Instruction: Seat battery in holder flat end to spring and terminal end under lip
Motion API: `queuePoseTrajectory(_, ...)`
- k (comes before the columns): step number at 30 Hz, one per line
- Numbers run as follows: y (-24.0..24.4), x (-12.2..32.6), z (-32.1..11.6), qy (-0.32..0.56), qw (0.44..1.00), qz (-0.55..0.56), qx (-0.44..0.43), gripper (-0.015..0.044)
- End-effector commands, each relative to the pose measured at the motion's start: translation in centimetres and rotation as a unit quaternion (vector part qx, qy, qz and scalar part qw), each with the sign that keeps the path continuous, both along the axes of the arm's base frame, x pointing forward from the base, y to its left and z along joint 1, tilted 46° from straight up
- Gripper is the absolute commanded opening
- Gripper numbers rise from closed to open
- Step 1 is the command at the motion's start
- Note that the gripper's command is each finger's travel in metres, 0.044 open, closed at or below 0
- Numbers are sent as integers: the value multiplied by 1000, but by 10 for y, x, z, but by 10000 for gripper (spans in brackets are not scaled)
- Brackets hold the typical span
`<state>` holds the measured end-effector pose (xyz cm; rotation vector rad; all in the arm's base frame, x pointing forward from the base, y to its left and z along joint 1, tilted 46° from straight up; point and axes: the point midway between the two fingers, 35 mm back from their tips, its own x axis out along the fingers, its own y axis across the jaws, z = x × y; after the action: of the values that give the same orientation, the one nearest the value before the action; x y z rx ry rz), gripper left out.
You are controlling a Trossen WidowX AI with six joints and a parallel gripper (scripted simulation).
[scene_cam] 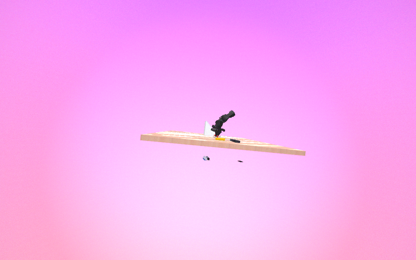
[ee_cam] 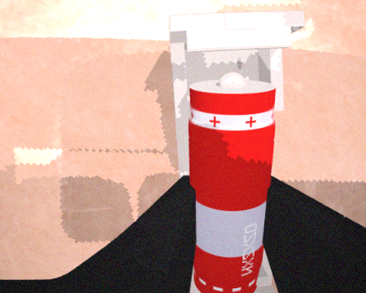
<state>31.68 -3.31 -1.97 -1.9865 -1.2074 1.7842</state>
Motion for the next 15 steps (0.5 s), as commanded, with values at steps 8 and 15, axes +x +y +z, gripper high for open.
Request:
queuePoseTrajectory(8, 2, 3, 0, -37, 999, -19, 17, 75)
queuePoseTrajectory(15, 2, 2, 0, -55, 998, -30, 27, 75)
